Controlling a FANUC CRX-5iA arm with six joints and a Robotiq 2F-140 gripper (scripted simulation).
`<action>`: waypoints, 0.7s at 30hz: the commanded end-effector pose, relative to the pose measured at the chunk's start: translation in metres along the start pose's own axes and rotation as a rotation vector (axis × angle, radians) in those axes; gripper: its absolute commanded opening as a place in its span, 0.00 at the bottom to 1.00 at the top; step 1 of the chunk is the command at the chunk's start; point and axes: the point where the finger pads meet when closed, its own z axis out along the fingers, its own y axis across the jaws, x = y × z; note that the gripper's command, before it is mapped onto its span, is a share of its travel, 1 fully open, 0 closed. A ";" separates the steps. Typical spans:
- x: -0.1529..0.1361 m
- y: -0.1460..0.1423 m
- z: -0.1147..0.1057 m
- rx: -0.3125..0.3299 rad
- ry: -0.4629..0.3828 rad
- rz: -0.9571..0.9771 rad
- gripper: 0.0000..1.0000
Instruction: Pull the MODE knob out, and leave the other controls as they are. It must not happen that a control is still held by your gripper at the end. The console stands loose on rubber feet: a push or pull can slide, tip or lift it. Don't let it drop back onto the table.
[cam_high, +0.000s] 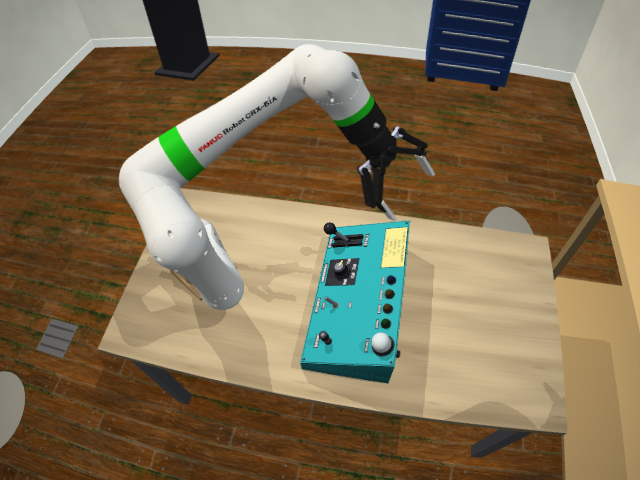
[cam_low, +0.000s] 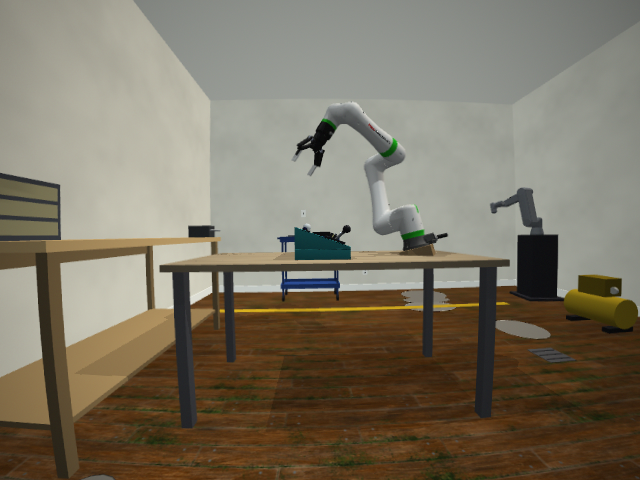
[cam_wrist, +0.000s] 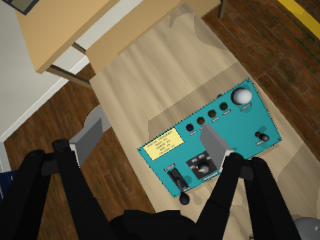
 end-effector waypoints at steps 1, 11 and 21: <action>0.000 0.000 0.000 0.001 0.001 0.000 1.00; -0.034 0.004 -0.002 0.039 0.040 -0.092 1.00; -0.070 0.015 -0.003 0.071 0.073 -0.174 1.00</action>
